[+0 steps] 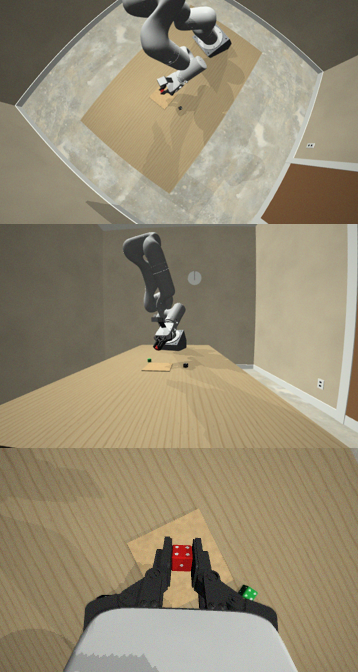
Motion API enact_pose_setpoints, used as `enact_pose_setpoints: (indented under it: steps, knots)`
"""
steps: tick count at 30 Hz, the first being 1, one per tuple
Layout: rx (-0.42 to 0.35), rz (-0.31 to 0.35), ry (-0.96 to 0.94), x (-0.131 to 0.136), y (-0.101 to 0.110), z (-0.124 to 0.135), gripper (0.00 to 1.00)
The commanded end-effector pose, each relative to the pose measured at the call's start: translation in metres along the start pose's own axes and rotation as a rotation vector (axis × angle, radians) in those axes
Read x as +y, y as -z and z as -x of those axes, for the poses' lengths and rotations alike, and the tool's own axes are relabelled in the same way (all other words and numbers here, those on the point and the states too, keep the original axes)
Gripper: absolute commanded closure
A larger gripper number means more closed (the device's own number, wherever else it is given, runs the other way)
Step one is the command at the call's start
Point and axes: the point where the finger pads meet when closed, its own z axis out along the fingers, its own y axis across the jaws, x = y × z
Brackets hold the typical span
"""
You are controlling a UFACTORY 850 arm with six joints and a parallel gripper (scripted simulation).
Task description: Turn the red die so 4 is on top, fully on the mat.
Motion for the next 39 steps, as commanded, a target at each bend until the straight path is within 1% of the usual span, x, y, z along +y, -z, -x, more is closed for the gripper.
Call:
enact_pose_setpoints:
  steps: [1,2,3,5,8,11,24,29,37,39]
  knots:
    - [0.175,0.012,-0.006,0.002,-0.001,0.002,0.85]
    - [0.182,0.012,-0.005,0.002,-0.001,0.002,0.85]
    - [0.212,0.014,-0.006,0.002,-0.001,0.002,0.85]
    - [0.212,0.014,-0.006,0.002,-0.001,0.002,0.85]
    - [0.276,0.014,-0.005,0.002,0.000,0.003,0.85]
    - [0.303,0.012,-0.005,0.002,0.000,0.003,0.85]
    - [0.308,0.012,-0.004,0.002,-0.003,0.007,0.85]
    - [0.308,0.012,-0.004,0.002,-0.012,0.016,0.85]
    - [0.308,0.012,-0.004,0.002,-0.034,0.037,0.85]
    - [0.308,0.012,-0.004,0.002,-0.034,0.037,0.85]
